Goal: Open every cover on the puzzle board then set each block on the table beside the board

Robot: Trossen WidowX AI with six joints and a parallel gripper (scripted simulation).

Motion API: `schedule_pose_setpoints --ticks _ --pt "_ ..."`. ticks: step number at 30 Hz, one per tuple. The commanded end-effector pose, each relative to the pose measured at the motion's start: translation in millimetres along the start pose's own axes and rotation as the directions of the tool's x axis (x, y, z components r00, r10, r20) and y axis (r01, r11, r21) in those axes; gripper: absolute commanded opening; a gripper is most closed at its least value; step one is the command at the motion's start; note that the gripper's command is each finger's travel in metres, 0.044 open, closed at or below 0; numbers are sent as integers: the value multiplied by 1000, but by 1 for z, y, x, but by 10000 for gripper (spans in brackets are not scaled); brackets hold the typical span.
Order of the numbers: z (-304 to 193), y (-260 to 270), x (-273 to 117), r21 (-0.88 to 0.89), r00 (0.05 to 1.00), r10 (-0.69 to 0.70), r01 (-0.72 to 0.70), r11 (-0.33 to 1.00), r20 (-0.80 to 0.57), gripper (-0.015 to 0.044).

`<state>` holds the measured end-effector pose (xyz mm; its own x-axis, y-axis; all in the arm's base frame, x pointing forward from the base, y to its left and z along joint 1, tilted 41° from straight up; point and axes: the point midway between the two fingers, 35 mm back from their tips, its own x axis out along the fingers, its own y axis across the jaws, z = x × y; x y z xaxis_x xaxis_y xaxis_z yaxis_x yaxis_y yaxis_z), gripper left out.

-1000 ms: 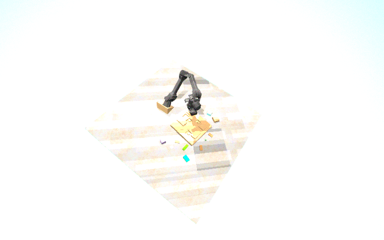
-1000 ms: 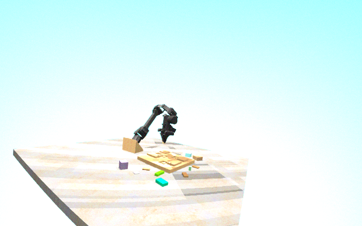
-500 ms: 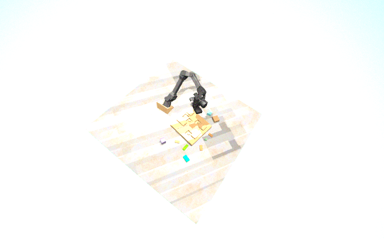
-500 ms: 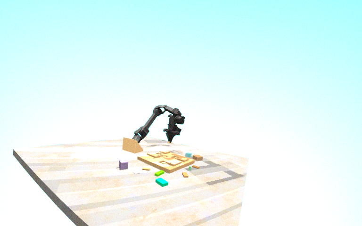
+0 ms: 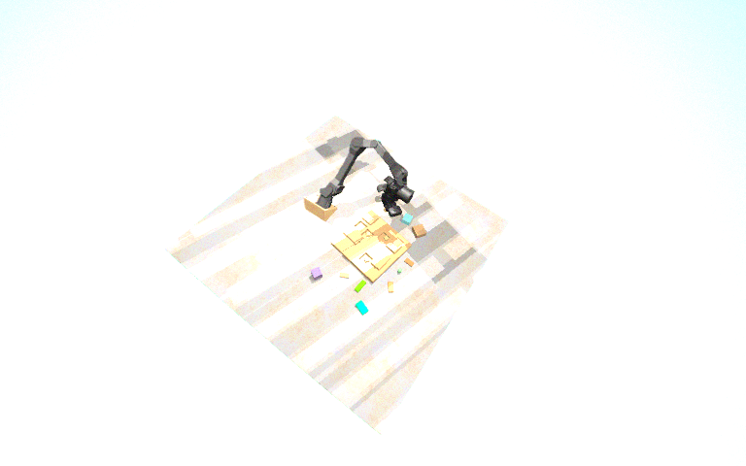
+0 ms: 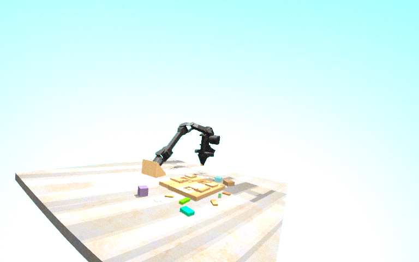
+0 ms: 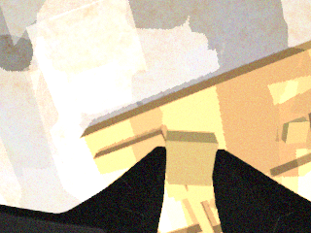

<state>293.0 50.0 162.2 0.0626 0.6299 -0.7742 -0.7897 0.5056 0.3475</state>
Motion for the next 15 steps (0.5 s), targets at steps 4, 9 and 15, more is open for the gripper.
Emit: schedule_pose_setpoints --ticks 4,9,15 --pt "27 11 0 -1 1000 8 -8 1000 12 80" --pt "44 20 0 -2 1000 14 -14 1000 19 80" --pt "62 31 0 -3 999 22 -22 1000 27 80"
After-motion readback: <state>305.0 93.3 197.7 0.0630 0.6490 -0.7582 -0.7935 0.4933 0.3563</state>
